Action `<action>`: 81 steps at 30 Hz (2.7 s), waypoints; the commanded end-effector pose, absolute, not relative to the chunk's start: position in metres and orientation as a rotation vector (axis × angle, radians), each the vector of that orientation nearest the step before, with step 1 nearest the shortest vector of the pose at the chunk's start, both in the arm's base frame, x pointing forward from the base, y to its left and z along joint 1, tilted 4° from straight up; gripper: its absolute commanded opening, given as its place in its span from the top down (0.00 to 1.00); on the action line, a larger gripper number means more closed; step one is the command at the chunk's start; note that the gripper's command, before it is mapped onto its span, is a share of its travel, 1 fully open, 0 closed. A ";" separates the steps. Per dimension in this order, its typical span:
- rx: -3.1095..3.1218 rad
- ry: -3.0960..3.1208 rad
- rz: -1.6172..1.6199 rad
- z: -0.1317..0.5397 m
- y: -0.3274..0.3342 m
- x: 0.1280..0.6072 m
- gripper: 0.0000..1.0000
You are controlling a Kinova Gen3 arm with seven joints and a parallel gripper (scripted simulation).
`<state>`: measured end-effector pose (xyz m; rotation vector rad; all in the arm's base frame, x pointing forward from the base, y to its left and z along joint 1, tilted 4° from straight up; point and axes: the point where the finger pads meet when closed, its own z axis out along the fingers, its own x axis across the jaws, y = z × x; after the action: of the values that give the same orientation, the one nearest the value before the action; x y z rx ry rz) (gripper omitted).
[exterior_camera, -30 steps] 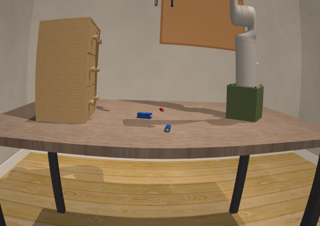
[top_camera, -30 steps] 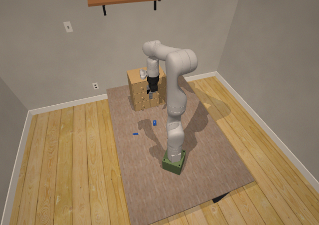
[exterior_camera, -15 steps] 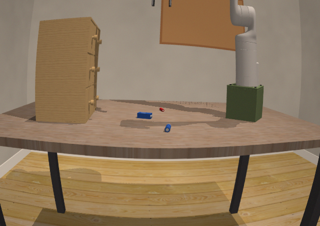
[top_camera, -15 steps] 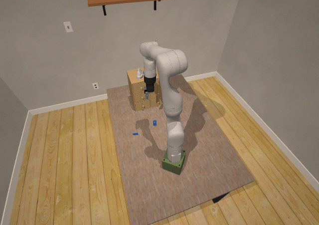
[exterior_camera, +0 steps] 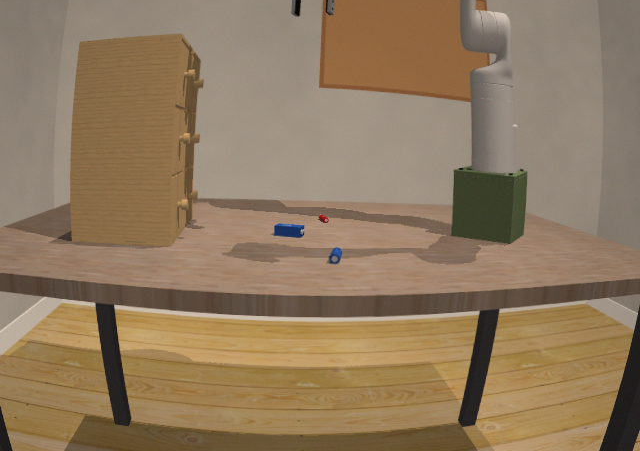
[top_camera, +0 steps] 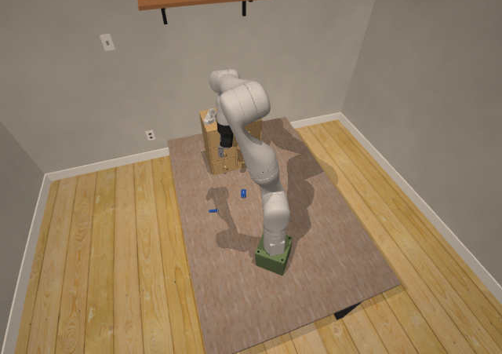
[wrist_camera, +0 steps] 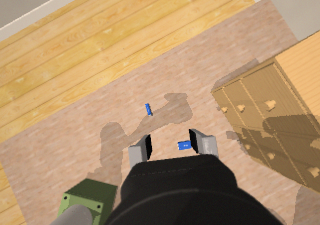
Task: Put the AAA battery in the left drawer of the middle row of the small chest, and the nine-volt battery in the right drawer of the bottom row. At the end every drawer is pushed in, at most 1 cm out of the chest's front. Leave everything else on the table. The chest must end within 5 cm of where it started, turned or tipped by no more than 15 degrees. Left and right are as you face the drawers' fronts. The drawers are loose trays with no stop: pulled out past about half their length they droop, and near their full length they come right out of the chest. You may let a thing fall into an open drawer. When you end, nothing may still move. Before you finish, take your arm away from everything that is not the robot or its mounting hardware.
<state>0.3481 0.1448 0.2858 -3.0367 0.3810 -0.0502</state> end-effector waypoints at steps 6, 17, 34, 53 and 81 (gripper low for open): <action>-3.035 0.563 -0.046 0.274 0.162 0.356 0.00; -2.925 0.978 -0.037 0.254 0.209 0.366 0.00; -2.688 1.502 -0.018 0.224 0.271 0.364 0.00; -2.429 1.886 0.002 0.198 0.320 0.350 0.00; -2.322 2.016 0.012 0.188 0.337 0.342 0.00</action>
<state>0.3419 0.3368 0.1874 -2.3226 2.0169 0.0116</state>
